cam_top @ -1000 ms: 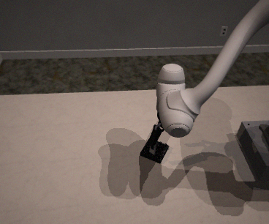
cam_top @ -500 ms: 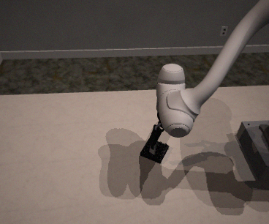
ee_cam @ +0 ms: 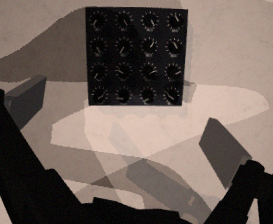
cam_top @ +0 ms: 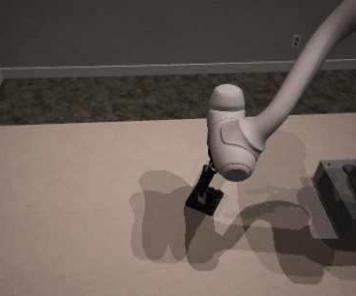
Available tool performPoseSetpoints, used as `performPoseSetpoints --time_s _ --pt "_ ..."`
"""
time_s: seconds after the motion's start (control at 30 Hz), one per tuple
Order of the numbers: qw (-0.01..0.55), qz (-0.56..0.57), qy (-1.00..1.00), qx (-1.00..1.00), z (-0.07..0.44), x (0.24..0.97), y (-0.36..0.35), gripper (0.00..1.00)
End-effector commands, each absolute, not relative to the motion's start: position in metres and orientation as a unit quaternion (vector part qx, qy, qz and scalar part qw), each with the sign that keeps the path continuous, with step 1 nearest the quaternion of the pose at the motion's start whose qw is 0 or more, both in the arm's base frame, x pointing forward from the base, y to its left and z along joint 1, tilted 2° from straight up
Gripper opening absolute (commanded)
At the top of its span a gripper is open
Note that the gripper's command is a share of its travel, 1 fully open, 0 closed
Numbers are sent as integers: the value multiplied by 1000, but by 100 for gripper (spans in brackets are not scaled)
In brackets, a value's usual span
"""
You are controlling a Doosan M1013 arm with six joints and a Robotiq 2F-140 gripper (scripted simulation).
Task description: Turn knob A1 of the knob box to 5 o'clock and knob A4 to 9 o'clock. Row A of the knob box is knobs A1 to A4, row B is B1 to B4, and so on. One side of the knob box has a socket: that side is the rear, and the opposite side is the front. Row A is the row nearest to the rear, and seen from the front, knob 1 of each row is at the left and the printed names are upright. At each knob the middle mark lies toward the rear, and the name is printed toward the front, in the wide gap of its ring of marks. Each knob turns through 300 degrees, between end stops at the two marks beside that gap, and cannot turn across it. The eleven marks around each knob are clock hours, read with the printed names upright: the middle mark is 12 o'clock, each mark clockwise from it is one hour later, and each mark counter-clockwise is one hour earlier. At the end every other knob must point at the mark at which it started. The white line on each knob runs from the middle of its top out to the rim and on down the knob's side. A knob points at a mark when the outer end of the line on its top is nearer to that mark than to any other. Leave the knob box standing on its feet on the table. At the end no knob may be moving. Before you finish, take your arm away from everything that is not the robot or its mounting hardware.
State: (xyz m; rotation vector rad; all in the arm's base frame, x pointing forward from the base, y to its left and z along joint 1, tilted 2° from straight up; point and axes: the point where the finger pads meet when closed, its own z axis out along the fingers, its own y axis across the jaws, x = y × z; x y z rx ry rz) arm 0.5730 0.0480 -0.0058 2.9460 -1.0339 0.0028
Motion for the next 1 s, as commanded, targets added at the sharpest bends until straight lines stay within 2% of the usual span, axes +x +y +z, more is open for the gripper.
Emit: performPoseSetpoints --time_s 0.0,0.97 --pt "10 1 -331 944 -6 573 48 100" --pt "15 2 -332 943 -6 553 56 100"
